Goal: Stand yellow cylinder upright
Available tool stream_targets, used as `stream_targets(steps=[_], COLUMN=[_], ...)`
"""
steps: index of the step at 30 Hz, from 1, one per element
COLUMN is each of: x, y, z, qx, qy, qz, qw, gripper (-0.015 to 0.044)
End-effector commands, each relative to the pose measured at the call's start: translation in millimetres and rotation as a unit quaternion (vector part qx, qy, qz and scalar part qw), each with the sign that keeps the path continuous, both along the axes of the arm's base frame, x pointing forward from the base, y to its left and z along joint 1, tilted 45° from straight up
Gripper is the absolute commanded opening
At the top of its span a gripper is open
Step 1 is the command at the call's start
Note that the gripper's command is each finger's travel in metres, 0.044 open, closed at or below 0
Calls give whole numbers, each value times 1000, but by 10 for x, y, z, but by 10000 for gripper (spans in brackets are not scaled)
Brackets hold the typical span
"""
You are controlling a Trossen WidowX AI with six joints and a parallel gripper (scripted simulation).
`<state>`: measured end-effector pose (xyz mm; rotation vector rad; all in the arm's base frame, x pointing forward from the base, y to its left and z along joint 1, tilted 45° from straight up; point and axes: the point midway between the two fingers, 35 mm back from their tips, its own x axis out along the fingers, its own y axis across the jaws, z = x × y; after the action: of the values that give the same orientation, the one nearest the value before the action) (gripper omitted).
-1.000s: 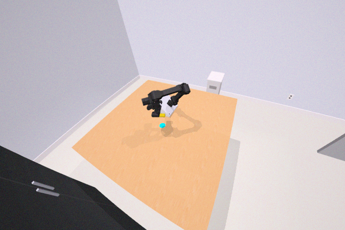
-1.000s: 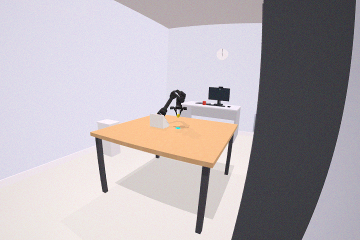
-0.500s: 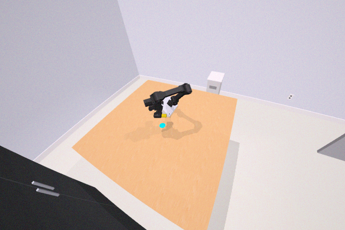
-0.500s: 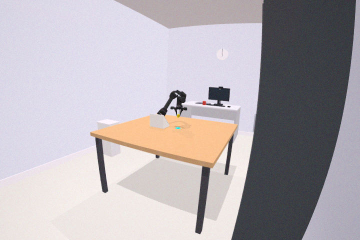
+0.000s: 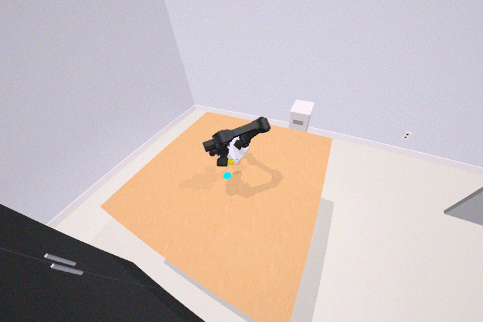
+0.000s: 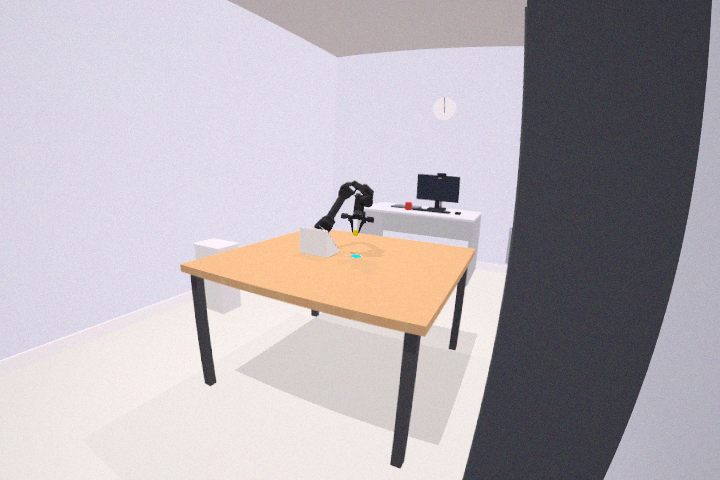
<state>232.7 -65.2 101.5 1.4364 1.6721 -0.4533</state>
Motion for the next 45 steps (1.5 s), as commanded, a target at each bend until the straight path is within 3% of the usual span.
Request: stream_targets(steps=[1, 45], x=[-38, -166], y=[31, 145], z=[-32, -144], qx=[-14, -158], qy=[12, 49], qz=[5, 39], qw=[1000, 985], gripper=[105, 105])
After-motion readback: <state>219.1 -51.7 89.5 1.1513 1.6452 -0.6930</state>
